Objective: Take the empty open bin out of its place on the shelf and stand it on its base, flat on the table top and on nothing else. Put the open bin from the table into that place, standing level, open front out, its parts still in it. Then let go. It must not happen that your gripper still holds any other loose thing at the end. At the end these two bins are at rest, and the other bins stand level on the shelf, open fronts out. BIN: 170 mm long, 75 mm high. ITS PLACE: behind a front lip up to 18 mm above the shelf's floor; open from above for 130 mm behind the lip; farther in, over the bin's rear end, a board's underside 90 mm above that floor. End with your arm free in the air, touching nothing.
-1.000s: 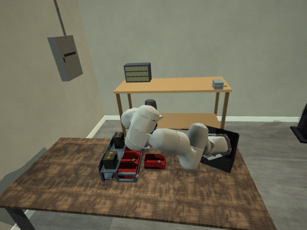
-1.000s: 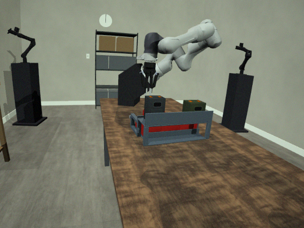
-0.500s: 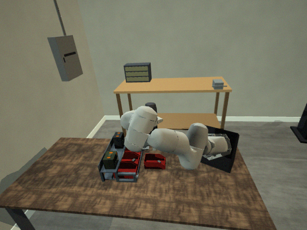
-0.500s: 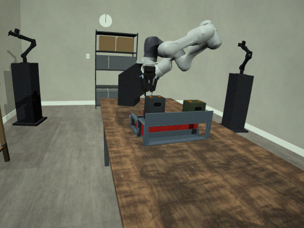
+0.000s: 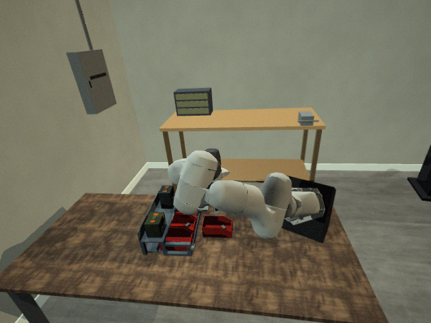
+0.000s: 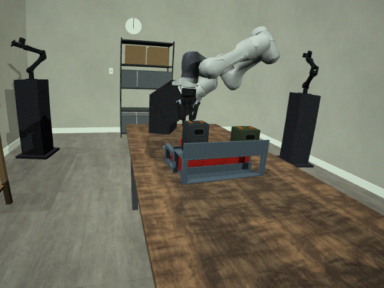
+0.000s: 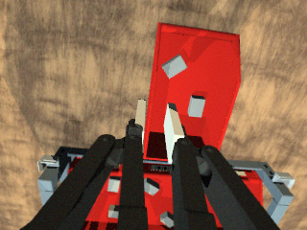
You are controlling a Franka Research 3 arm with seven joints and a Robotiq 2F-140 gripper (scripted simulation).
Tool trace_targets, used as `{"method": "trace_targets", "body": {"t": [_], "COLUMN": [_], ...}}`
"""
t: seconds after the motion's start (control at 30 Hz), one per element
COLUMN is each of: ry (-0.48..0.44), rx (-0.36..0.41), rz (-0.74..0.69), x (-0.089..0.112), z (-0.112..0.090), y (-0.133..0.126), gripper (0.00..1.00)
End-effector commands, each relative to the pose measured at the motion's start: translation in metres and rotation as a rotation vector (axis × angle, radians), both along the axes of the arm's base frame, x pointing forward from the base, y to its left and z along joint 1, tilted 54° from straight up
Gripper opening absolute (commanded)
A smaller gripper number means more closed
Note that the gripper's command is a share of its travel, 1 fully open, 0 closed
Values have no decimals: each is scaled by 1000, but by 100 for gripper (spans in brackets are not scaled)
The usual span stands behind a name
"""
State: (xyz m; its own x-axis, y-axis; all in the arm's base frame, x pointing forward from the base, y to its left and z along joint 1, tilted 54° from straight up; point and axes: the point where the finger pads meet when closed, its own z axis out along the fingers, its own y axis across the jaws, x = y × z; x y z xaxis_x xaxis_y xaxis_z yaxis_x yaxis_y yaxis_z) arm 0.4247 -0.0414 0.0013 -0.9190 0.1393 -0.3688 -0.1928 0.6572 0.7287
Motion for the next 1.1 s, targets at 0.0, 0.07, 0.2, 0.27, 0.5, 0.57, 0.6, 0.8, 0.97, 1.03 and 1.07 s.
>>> {"method": "trace_targets", "body": {"t": [0.0,0.07,0.2,0.27,0.5,0.57,0.6,0.8,0.97,1.03,1.07], "ry": [-11,-11,-11,-11,-11,-11,-11,-11,-11,-11,-11], "rx": [-11,-11,-11,-11,-11,-11,-11,-11,-11,-11,-11], "rz": [2,2,2,2,2,2,2,2,2,2,2], "x": [4,4,5,6,7,7,7,7,7,7,7], "z": [-4,-4,-7,-8,-9,-10,-10,-10,-10,-10,-10], "y": [2,2,5,7,9,9,9,9,9,9,9], "gripper": [15,15,15,15,15,15,15,15,15,15,15]}}
